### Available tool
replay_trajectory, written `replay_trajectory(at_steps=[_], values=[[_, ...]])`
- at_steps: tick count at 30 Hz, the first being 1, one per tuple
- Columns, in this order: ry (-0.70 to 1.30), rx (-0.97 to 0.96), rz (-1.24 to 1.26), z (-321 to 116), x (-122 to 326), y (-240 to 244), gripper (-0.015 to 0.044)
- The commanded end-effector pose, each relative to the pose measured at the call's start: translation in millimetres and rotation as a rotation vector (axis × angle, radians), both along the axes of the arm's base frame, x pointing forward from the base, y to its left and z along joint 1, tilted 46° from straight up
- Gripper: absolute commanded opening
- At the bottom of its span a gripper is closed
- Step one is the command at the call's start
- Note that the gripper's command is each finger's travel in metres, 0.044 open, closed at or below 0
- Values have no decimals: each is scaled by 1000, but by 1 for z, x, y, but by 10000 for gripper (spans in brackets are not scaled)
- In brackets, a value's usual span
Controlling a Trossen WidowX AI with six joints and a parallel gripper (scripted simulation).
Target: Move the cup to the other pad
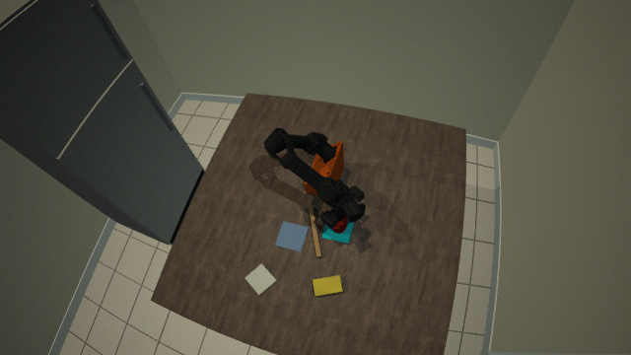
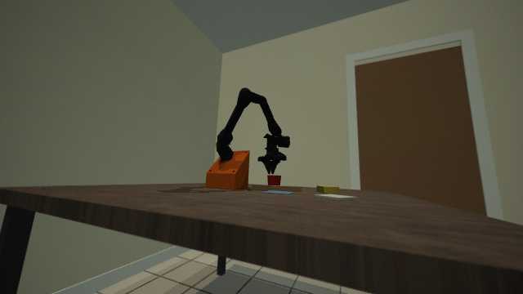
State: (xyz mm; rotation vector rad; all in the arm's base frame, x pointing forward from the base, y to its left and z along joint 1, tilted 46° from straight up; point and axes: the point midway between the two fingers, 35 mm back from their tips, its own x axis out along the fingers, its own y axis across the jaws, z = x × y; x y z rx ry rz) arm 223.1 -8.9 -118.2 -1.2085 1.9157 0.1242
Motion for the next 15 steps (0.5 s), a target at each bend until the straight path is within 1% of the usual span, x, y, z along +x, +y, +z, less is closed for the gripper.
replay_trajectory(at_steps=[1,6,15], values=[[-8,4,-1,5,2,6,128],[-7,4,-1,10,2,9,128],[-1,0,2,8,1,7,364]])
